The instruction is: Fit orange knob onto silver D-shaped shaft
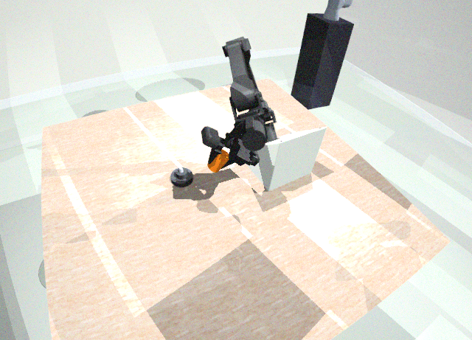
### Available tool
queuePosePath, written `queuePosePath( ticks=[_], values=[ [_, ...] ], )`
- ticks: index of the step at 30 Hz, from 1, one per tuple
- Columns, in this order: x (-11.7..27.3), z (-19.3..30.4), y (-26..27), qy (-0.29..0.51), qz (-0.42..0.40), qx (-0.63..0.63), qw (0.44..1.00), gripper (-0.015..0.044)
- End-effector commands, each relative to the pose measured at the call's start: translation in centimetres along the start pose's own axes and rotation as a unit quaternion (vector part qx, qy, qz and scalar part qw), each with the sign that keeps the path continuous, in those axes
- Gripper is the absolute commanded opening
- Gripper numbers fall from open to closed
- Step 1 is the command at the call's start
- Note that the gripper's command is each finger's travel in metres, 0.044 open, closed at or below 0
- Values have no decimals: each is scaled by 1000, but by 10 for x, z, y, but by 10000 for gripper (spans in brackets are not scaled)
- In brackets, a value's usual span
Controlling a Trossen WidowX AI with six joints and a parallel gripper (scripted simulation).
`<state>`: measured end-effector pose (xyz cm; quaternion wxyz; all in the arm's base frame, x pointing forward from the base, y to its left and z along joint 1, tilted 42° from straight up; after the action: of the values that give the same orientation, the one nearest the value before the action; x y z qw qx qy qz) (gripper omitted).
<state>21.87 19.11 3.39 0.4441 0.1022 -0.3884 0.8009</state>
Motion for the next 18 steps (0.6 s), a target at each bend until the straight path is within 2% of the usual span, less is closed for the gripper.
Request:
queuePosePath(
  ticks=[1, 18],
  values=[
    [-5, 0, -5, -8, -43, -3, 999, 0],
    [-48, 2, -14, -30, -256, -3, 966, 0]
  ],
)
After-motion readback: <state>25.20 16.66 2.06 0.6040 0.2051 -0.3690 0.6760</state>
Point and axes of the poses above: the point midway between the two fingers, 35 mm back from their tips, its own x axis back along the fingers, its own y axis across the jaws, z = x × y, the point moved 4 cm from there along x, back along the fingers, and after that the axes turned 6 degrees about x, right-handed, at the moved point
